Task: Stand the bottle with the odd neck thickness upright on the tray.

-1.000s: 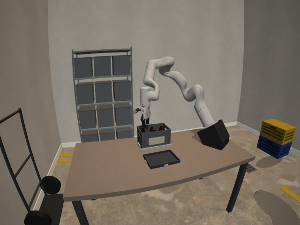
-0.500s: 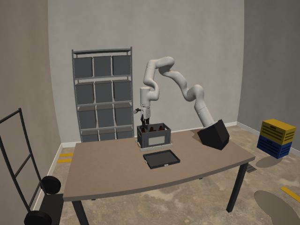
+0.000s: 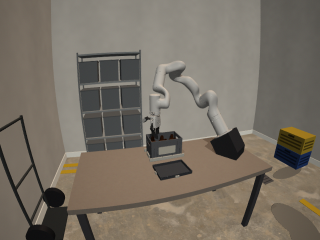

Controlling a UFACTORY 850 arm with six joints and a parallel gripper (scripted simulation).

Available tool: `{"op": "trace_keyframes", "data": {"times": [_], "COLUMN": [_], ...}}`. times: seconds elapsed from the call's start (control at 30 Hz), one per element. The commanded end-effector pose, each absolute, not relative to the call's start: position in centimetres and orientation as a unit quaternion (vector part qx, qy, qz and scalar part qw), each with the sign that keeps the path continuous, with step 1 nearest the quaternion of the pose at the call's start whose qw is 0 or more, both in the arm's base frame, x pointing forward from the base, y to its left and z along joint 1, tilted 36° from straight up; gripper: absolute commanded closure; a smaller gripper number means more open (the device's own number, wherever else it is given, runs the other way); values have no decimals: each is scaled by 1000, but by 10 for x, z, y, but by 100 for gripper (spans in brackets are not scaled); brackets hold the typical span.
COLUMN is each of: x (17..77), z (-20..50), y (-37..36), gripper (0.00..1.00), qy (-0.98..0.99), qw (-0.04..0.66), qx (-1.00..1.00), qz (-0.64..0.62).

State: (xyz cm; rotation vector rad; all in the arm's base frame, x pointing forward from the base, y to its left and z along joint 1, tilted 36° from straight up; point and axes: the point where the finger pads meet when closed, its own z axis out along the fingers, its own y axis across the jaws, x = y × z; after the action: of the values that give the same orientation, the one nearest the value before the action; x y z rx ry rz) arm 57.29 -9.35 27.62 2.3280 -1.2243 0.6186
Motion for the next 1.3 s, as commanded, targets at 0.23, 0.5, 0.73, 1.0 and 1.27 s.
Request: {"op": "trace_keyframes", "data": {"times": [0.23,0.5,0.73,1.0,1.27], "x": [576,577,579,580,580], "z": [267,260,254,251,250], "y": [-100,-105,-109,-112,-112], "gripper": [35,35,35,35,35], "qy": [-442,-442,-442,-442,-442], "qw": [217,217,217,217,217], "qx": [841,841,841,841,841], "qz": [224,224,224,224,224]}}
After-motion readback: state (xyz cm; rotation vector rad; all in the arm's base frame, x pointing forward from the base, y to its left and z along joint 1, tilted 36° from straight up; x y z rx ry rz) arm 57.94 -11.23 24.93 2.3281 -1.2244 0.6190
